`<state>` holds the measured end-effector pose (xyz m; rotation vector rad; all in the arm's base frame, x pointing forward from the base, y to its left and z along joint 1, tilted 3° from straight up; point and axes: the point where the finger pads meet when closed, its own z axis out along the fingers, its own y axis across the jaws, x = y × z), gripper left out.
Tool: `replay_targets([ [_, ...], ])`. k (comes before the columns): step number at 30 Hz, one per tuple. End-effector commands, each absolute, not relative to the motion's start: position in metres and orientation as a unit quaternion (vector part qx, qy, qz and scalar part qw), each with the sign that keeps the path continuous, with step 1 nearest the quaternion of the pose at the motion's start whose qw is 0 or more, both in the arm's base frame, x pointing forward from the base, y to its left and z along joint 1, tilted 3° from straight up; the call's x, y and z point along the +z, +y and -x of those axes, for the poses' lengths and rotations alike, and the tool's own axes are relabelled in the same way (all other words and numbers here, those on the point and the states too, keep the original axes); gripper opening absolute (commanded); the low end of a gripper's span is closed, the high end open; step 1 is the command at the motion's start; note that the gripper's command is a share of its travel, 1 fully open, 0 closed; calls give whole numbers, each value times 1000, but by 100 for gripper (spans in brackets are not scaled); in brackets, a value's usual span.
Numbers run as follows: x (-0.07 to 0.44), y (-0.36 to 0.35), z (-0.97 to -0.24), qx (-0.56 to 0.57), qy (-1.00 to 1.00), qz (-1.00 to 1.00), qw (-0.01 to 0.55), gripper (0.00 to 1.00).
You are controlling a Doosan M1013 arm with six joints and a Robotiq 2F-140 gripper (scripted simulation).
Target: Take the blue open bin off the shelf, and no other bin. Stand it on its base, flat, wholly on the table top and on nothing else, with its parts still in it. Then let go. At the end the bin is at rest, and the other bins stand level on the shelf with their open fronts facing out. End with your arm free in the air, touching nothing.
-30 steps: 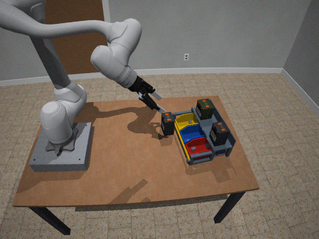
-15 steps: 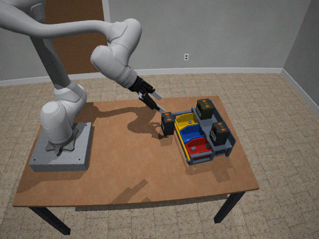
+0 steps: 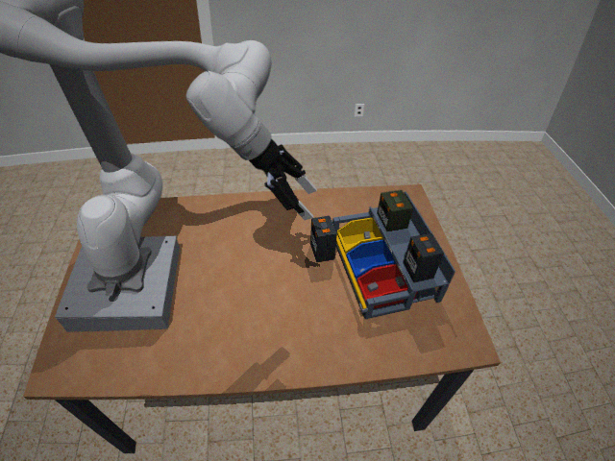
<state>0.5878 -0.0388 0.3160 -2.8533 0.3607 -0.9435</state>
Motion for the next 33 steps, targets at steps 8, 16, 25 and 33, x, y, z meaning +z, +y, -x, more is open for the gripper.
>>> replay_targets([
  [8, 316, -37, -588, -268, 214, 938, 53, 57],
  [16, 316, -37, -589, -257, 237, 935, 52, 57],
  [25, 316, -37, -588, -211, 329, 919, 48, 57],
  [33, 316, -37, -589, -199, 352, 913, 47, 57],
])
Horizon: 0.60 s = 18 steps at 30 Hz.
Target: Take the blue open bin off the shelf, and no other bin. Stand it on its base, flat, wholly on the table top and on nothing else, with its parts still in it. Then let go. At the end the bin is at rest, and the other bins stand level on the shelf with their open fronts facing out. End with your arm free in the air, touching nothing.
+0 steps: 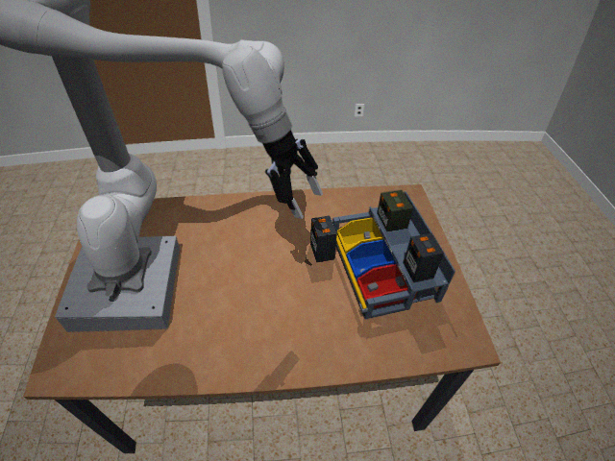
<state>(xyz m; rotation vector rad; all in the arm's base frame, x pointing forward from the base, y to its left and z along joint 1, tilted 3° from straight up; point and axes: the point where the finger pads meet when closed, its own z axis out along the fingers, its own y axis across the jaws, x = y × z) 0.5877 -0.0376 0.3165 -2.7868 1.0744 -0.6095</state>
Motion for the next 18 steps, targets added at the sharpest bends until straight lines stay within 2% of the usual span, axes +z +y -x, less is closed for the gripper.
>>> replay_targets([
  [1, 316, -37, -589, -199, 352, 913, 47, 57],
  [5, 316, -37, -589, -199, 352, 913, 47, 57],
  [10, 316, -37, -589, -138, 460, 876, 40, 57],
  [18, 316, -37, -589, -138, 460, 876, 40, 57],
])
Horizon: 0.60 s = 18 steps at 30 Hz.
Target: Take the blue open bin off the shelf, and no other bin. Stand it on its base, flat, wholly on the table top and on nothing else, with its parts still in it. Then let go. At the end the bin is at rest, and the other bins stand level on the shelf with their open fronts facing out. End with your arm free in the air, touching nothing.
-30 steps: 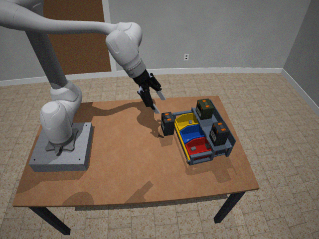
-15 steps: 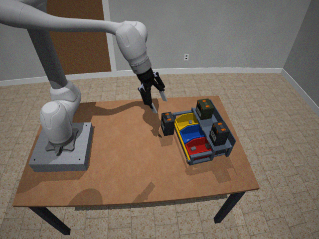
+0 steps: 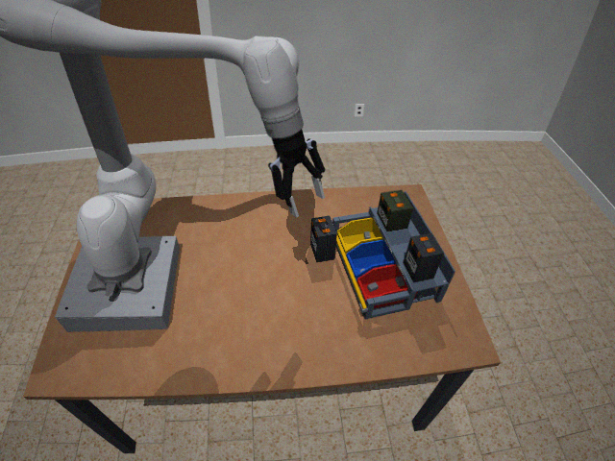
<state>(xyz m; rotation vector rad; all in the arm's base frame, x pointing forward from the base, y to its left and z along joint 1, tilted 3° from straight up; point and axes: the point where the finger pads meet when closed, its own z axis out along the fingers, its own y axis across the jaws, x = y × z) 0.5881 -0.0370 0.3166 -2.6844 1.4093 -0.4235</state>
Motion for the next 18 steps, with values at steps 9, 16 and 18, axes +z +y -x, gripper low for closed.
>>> replay_targets([
  [9, 316, -37, -589, -74, 560, 824, 33, 57],
  [16, 316, -37, -589, -74, 560, 824, 33, 57],
  [18, 316, -37, -589, -74, 560, 824, 33, 57],
])
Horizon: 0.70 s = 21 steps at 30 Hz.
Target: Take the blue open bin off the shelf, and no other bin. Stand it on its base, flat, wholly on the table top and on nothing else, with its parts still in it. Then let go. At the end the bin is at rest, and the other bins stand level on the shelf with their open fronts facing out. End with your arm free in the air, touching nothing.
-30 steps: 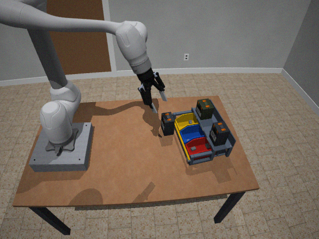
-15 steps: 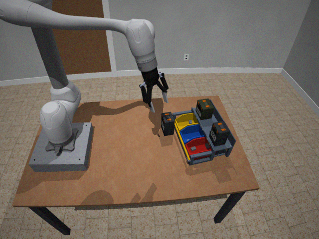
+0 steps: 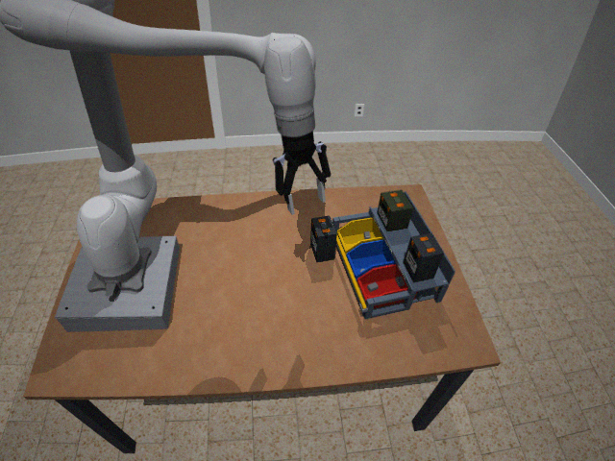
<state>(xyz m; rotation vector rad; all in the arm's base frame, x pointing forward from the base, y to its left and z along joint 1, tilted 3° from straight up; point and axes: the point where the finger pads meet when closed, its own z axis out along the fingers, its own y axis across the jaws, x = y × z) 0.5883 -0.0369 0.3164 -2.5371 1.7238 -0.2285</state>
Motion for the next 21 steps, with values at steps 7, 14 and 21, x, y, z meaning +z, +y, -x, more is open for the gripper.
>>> replay_targets([
  [7, 316, -37, -588, -22, 634, 773, 27, 57],
  [14, 316, -37, -588, -9, 651, 759, 25, 57],
  [21, 317, -35, -598, -9, 651, 758, 25, 57],
])
